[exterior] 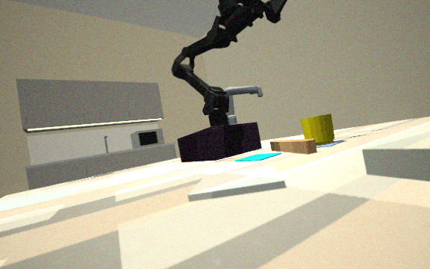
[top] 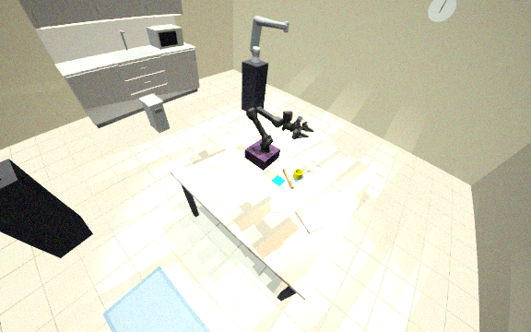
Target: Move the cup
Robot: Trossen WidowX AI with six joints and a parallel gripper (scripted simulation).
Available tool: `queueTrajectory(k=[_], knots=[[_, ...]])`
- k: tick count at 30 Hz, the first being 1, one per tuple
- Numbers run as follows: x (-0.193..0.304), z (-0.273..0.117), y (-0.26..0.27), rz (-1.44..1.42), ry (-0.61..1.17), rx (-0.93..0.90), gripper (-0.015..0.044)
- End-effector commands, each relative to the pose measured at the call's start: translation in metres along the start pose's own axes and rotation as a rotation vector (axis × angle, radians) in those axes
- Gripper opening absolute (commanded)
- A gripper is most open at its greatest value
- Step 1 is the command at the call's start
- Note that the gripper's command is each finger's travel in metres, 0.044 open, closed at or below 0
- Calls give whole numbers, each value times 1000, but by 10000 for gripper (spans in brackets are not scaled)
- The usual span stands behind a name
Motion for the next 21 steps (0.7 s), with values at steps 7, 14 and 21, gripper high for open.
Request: queueTrajectory(k=[7, 14, 21], knots=[[81, 39, -14, 441, 406, 168, 216], [161, 48, -27, 828, 729, 509, 167], [220, 35, -37, 1082, 907, 915, 167]])
Point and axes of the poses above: the point midway between the two fingers, 35 mm back from their tips, its own z axis out along the fingers, its own y axis across the jaws, x = y × z, the point moved 2 cm from there along -z, back along the fingers, and after that the axes turned 12 degrees about z, right-handed, at the moved point
